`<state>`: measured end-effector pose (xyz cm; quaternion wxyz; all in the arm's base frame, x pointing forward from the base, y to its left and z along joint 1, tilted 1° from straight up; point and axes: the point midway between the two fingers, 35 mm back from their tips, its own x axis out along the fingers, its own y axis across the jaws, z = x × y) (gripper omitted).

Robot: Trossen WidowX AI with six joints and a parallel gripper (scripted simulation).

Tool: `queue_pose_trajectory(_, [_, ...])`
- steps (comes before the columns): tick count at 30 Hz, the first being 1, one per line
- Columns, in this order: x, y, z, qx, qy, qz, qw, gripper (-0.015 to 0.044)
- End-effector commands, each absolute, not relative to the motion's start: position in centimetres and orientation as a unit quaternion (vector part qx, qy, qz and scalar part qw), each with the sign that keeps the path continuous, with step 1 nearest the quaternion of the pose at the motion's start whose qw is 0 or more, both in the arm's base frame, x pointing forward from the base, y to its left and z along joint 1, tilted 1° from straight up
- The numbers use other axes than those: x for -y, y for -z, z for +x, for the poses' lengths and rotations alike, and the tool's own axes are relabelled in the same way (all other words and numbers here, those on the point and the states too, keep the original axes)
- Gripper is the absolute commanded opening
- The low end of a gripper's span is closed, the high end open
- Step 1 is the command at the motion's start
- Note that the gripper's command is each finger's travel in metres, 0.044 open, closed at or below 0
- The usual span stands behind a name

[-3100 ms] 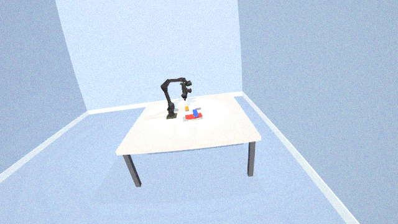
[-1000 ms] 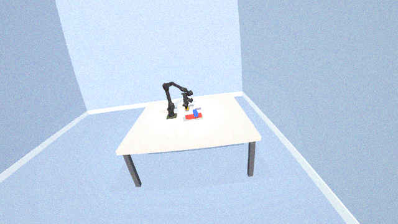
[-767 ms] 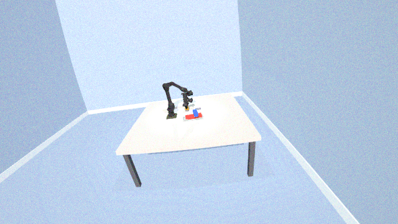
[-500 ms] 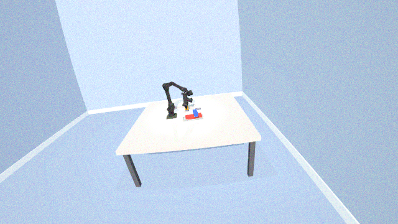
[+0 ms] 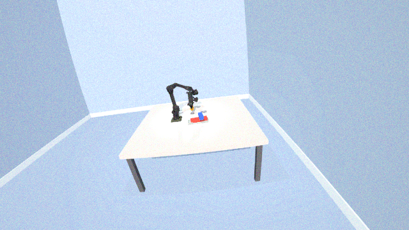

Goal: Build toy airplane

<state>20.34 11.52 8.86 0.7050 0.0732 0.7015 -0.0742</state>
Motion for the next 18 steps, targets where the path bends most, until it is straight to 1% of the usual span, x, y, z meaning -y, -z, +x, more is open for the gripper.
queue_pose_trajectory(1, [-11.6,-10.2,20.6,-0.698,0.074,0.077,0.708,0.0])
queue_pose_trajectory(18, [-11.4,-15.7,20.2,-0.698,0.074,0.08,0.708,0.0])
